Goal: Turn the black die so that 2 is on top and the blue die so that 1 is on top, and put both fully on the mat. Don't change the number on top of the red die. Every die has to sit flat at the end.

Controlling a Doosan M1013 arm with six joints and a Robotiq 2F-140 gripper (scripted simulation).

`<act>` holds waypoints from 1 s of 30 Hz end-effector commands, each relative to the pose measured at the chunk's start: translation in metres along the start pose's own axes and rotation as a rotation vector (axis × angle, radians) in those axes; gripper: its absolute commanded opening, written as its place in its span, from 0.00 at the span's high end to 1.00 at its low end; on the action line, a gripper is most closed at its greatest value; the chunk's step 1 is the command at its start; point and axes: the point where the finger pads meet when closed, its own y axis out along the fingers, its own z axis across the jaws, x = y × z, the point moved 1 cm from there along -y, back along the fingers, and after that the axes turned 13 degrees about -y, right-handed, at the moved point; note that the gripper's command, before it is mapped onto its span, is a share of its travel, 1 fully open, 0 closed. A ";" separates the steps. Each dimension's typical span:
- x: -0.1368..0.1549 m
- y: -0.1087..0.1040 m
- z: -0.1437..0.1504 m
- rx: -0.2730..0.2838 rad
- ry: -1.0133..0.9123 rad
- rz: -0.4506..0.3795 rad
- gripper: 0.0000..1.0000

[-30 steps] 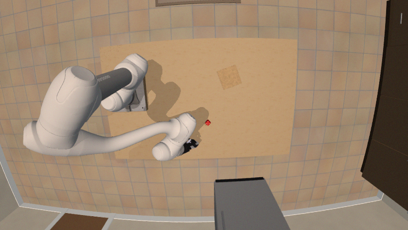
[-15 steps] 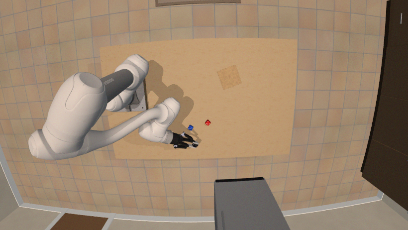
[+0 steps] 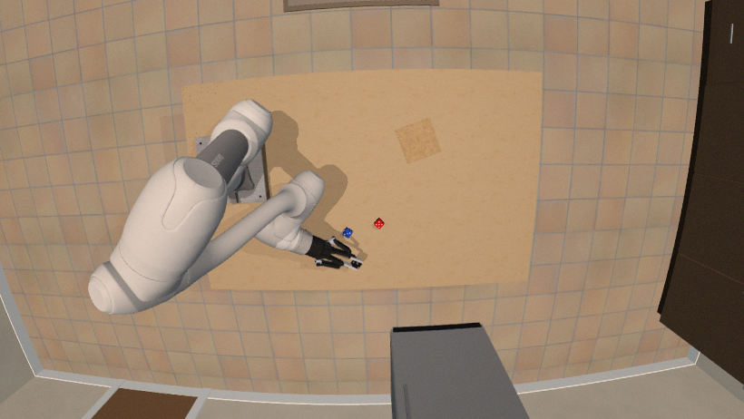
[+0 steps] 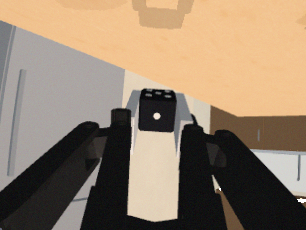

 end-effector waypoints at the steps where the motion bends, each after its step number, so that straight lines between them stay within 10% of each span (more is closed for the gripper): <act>1: -0.004 0.002 0.001 0.000 0.000 0.000 0.76; 30: -0.057 0.032 0.013 0.000 0.000 0.000 0.76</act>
